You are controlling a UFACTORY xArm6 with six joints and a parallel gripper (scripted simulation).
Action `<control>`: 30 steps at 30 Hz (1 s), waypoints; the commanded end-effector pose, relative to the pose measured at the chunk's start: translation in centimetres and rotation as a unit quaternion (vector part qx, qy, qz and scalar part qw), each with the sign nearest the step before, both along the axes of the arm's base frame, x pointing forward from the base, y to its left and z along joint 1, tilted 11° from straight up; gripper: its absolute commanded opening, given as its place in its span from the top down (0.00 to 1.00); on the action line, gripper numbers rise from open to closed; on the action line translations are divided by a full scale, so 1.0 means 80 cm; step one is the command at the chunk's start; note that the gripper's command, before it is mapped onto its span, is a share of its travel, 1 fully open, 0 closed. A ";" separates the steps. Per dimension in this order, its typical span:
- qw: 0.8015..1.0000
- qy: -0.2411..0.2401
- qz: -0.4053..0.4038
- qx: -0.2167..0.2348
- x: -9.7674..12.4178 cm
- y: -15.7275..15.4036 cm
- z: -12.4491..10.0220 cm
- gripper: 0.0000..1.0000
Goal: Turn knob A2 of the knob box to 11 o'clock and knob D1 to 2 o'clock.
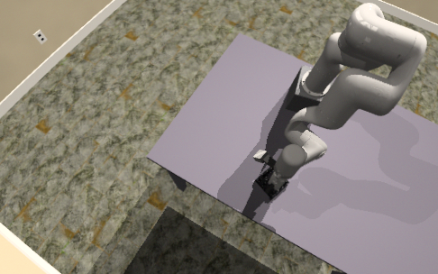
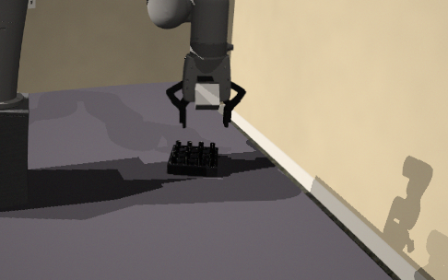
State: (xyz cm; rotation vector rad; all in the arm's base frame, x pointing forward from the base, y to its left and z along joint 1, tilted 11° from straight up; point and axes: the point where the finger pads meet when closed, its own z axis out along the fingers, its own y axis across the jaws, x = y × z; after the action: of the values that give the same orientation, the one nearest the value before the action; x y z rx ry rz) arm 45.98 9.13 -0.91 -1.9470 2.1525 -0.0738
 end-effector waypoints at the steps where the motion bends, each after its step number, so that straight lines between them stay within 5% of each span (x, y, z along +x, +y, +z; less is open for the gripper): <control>1: 0.997 0.021 -0.073 -0.014 0.009 -0.002 0.005 0.00; 11: 0.982 0.031 -0.188 0.007 0.022 -0.006 0.012 0.00; 19: 0.978 0.032 -0.204 0.010 0.024 -0.007 0.013 0.00; 20: 0.978 0.032 -0.204 0.010 0.024 -0.007 0.013 0.81; 30: 0.978 0.032 -0.204 0.010 0.024 -0.007 0.013 0.81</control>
State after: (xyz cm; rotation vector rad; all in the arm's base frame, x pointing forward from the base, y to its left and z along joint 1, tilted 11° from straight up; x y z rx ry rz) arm 47.74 8.51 -0.04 -1.4883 2.5506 -0.0526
